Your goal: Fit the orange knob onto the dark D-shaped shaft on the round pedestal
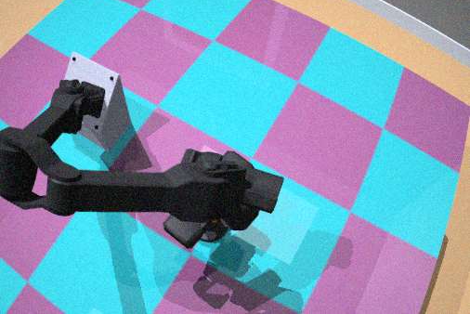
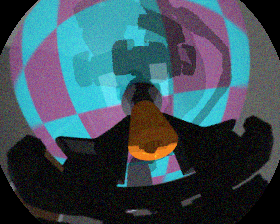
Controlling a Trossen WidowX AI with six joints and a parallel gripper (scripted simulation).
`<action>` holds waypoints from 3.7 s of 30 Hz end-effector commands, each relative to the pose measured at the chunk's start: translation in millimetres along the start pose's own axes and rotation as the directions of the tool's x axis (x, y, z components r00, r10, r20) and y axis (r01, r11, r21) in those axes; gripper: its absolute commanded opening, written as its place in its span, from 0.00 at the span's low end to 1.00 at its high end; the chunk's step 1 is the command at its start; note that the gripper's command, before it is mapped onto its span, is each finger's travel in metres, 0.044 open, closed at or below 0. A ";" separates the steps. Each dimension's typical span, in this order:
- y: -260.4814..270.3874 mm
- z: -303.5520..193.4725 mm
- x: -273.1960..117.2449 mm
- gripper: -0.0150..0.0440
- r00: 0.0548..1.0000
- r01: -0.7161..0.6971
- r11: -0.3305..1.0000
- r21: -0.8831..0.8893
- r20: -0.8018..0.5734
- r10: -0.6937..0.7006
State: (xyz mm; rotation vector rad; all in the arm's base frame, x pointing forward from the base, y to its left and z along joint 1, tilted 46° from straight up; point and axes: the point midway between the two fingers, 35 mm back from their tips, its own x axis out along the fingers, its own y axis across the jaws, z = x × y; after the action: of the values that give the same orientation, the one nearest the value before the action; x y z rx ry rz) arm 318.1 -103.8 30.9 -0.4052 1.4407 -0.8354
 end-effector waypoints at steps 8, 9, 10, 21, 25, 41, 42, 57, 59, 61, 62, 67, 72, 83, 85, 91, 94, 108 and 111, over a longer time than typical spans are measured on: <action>0.5 1.4 -2.6 0.25 1.000 0.003 0.980 -0.197 0.004 -0.002; 0.6 1.4 -2.3 0.25 1.000 0.003 0.979 -0.205 0.004 -0.002; 0.7 1.4 -1.8 0.25 1.000 0.003 0.978 -0.207 0.004 -0.002; -0.5 0.6 2.2 0.25 1.000 0.003 0.978 -0.207 0.004 -0.002; -0.5 0.6 2.1 0.25 1.000 0.003 0.978 -0.207 0.004 -0.002; -0.2 1.5 3.0 0.25 1.000 0.003 0.979 -0.203 0.004 -0.003; -0.1 1.6 3.0 0.25 1.000 0.003 0.979 -0.203 0.004 -0.003; -0.4 1.4 7.6 0.25 1.000 0.003 0.979 -0.203 0.004 -0.003; -0.3 1.0 9.5 0.25 1.000 0.003 0.982 -0.186 0.004 -0.003; -0.3 0.7 11.3 0.25 1.000 0.003 0.985 -0.173 0.004 -0.003; -0.3 0.6 12.3 0.25 1.000 0.003 0.986 -0.166 0.004 -0.003; -0.2 0.6 16.8 0.25 1.000 0.004 0.990 -0.140 0.004 -0.003; 0.0 0.6 17.7 0.25 1.000 0.000 0.989 -0.147 0.002 0.001; 0.0 0.6 17.7 0.48 1.000 0.000 0.989 -0.147 0.002 0.001; 0.0 0.6 17.7 0.57 1.000 0.000 0.989 -0.147 0.002 0.001; 0.0 0.6 17.7 0.83 1.000 0.000 0.989 -0.147 0.002 0.001; 0.0 0.6 17.7 0.97 1.000 0.000 0.989 -0.147 0.002 0.001; 0.9 0.3 -78.6 1.00 1.000 -0.004 0.989 -0.149 0.001 0.004; 3.0 2.7 -78.7 1.00 1.000 -0.004 0.989 -0.149 0.001 0.004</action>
State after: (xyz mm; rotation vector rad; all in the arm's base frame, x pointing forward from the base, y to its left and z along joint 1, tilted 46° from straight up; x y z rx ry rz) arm 329.3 -48.5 81.9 -0.5247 1.4895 -0.7122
